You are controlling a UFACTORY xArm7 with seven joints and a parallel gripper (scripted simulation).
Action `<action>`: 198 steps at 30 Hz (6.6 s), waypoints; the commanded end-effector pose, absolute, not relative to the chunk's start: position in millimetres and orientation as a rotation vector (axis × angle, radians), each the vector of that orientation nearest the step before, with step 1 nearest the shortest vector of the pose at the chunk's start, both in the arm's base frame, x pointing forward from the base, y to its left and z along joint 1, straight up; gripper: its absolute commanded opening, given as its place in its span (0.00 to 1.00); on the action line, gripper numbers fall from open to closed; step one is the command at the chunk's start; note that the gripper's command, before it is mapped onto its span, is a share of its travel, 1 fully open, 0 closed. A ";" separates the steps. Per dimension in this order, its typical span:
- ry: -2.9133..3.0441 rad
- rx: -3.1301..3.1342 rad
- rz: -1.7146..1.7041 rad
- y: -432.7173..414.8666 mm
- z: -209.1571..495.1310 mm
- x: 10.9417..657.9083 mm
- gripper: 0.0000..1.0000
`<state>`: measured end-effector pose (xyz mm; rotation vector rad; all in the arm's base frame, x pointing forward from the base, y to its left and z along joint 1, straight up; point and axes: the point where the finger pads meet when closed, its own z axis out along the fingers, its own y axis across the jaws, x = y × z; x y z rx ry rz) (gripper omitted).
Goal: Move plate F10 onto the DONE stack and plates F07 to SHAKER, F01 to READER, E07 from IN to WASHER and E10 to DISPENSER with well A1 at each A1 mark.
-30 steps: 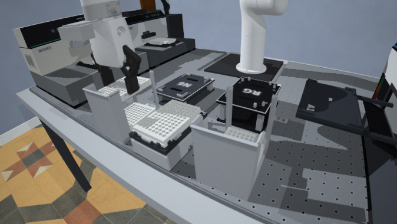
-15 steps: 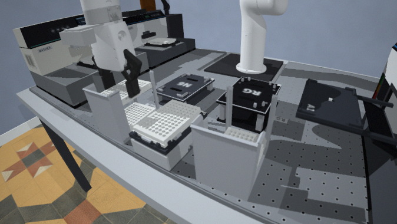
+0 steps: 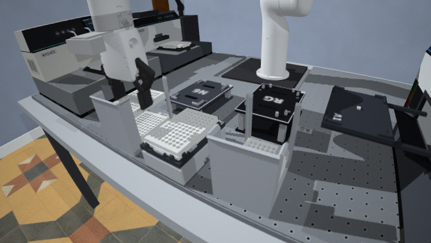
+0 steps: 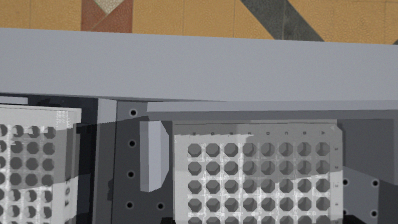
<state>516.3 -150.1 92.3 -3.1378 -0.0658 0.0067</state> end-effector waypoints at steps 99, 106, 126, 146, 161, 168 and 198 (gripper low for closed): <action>-0.066 -3.139 0.000 -150.4 50.2 517.6 0.00; -0.066 -3.139 0.000 -150.4 49.8 517.5 0.00; -0.066 -3.139 0.000 -150.4 43.9 517.5 0.00; -0.066 -3.139 0.000 -150.4 39.2 517.5 0.00; -0.066 -3.139 0.000 -150.4 39.2 517.5 1.00; -0.066 -3.139 0.000 -150.4 39.3 517.5 1.00; -0.066 -3.139 0.000 -150.5 71.2 517.6 1.00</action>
